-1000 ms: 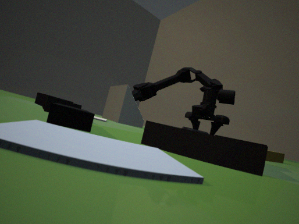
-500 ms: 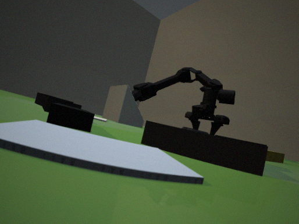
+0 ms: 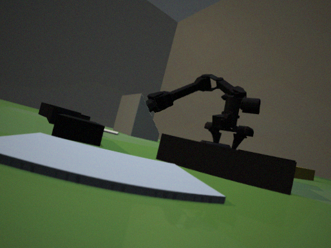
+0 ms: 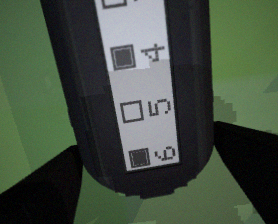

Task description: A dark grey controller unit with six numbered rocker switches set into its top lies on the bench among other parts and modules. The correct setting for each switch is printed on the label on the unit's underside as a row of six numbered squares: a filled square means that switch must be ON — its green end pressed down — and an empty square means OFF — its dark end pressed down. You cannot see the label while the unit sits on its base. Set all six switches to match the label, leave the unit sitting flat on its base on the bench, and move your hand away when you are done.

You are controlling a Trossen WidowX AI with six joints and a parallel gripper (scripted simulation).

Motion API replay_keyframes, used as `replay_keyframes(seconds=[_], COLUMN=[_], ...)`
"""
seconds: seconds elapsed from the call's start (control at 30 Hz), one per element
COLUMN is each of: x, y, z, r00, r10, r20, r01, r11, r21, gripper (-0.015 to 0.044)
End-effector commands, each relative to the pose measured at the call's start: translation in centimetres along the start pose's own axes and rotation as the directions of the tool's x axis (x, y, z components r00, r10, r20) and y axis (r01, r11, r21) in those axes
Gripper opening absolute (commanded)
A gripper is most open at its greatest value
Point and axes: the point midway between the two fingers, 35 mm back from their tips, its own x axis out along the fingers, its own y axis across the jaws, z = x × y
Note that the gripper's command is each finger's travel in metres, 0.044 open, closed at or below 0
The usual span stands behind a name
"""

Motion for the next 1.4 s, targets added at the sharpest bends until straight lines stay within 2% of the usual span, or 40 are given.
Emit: replay_keyframes(seconds=[0.0,1.37], x=[-0.6,-3.4], y=[0.1,0.1], z=[0.2,1.5], r00=[1.000,1.000], r10=[0.008,0.008], r20=[0.001,0.003], r01=[-0.008,-0.008], r11=[1.000,1.000], r21=[0.002,0.002], gripper=[0.0336,0.0336])
